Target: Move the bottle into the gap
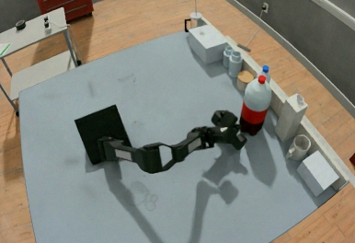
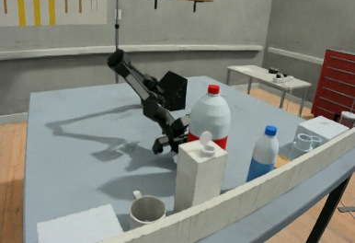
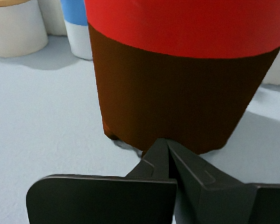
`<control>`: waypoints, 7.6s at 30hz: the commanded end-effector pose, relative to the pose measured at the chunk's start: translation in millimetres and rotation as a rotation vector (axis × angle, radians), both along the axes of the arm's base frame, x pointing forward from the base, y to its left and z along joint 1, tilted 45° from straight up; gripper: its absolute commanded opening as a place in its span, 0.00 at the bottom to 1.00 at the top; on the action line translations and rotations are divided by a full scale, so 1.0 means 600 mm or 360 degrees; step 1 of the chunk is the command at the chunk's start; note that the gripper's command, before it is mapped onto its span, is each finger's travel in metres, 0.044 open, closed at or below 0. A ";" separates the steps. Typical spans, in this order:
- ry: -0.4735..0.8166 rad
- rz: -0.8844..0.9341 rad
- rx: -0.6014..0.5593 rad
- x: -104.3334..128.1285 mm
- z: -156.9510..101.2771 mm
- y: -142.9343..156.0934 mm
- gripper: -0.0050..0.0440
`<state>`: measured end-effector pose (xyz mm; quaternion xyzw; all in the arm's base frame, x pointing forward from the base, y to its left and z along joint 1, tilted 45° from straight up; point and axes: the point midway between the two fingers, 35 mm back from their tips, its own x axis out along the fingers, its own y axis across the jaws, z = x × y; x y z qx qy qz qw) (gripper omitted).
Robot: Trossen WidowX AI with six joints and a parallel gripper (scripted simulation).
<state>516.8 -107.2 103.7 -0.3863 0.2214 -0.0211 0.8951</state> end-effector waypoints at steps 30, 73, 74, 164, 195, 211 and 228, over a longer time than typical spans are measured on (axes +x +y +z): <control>-0.0025 -0.0003 -0.0005 0.022 0.010 0.001 0.00; -0.0024 -0.0003 -0.0005 0.053 0.010 0.001 0.00; -0.0024 -0.0004 -0.0005 0.056 0.010 0.002 0.00; -0.0027 -0.0002 -0.0005 0.115 0.012 0.003 0.00; -0.0028 -0.0002 -0.0005 0.125 0.012 0.003 0.00; -0.0028 -0.0002 -0.0005 0.131 0.012 0.003 0.00; -0.0027 -0.0002 -0.0004 0.138 0.012 0.004 0.00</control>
